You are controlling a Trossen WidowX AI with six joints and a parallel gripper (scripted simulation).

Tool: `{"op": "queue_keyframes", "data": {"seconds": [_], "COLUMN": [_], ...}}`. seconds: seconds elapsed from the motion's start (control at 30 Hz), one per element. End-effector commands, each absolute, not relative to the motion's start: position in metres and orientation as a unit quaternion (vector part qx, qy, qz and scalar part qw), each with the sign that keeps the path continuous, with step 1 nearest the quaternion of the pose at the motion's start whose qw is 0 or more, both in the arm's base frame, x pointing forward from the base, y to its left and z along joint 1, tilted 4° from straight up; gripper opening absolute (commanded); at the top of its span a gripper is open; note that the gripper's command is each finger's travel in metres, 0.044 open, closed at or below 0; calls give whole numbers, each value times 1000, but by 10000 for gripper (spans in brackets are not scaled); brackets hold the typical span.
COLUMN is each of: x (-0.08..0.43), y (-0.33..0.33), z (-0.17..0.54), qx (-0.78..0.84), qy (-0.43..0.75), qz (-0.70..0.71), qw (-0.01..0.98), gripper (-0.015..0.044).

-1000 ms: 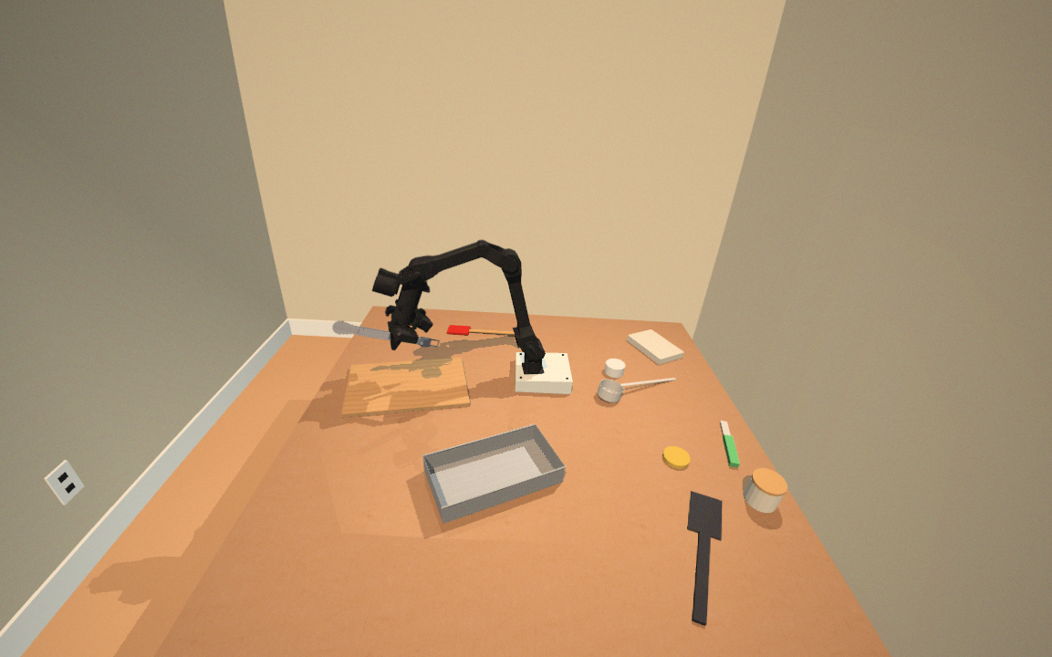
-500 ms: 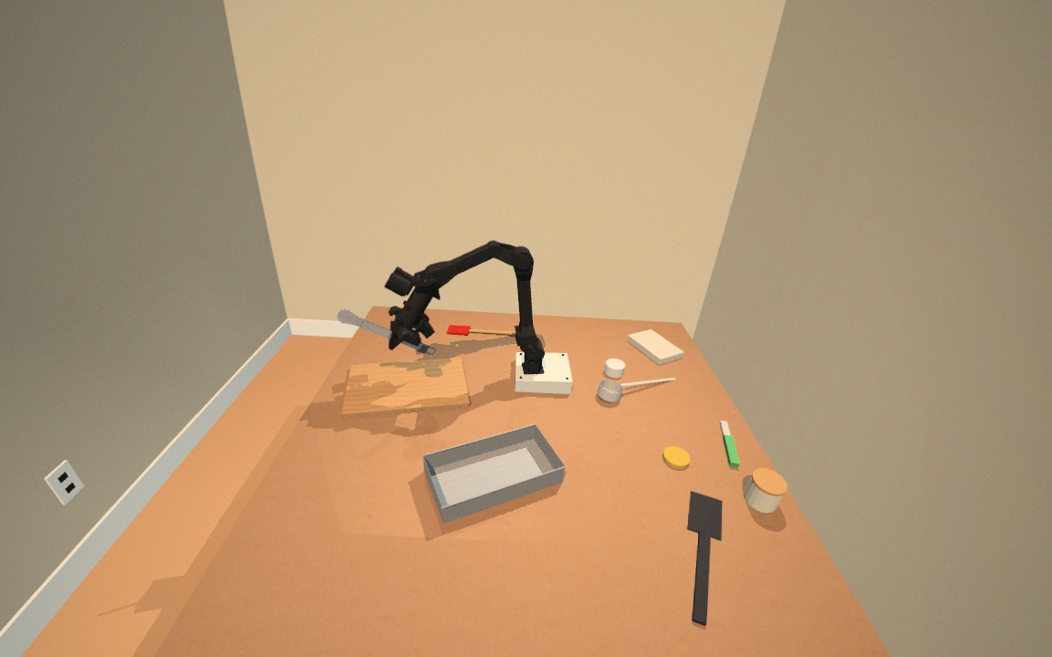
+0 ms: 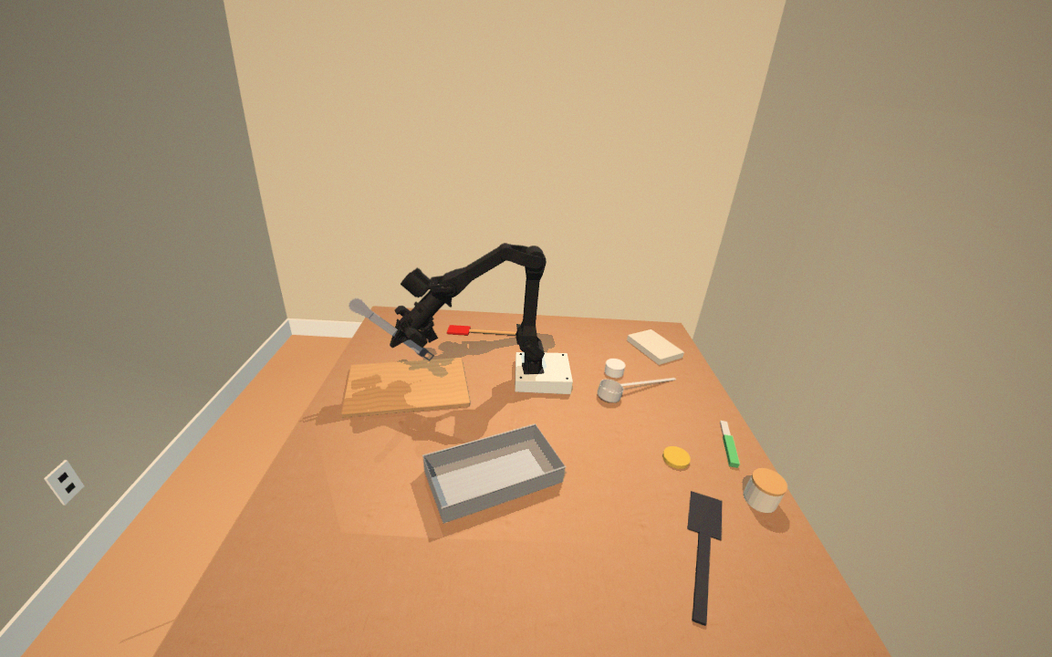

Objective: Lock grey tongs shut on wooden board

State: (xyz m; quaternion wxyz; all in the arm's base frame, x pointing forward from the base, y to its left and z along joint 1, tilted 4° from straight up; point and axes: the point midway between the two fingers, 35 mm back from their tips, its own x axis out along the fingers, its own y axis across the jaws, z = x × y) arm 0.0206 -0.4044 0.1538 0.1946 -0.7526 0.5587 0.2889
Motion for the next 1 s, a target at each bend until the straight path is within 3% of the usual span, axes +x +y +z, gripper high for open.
{"op": "queue_keyframes", "data": {"seconds": [0.0,0.97], "x": [21,20], "y": [-401,-359], "z": [159,166], "qx": [-764,-802], "qy": [561,573], "qz": [269,161], "qw": [172,45], "gripper": [-150,-150]}}
